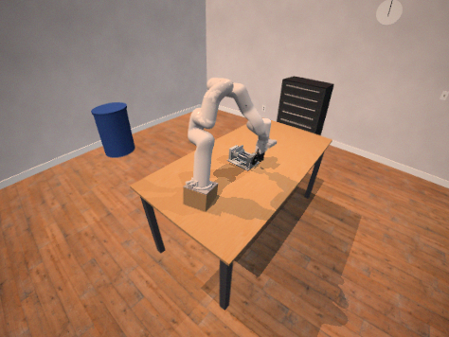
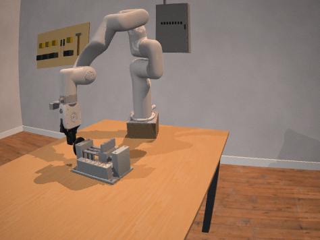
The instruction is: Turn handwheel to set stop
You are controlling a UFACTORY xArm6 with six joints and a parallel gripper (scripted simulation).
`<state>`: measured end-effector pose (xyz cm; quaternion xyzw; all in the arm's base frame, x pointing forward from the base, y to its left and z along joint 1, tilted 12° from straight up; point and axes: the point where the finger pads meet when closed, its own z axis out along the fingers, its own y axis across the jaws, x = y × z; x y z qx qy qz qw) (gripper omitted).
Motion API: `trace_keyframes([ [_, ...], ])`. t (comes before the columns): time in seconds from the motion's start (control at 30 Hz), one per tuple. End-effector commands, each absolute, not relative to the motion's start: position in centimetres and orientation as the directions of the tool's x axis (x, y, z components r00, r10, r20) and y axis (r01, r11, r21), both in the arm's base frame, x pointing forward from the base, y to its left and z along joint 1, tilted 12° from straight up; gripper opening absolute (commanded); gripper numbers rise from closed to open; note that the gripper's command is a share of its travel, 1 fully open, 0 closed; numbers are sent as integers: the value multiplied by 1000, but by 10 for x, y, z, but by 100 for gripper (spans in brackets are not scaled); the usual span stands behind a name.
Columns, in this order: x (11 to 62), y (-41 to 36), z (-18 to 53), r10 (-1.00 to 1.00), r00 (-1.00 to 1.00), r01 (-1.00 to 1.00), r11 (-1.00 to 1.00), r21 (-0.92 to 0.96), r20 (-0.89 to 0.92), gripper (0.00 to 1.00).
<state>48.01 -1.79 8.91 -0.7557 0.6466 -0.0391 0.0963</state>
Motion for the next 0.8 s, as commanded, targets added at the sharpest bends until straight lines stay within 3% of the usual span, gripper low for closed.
trace_keyframes([
  [0.0, 489, -17, 88, -985, 161, -970, -145, -196, -65, 6],
  [0.77, 504, -12, 51, -985, 161, -970, -145, -196, -65, 6],
])
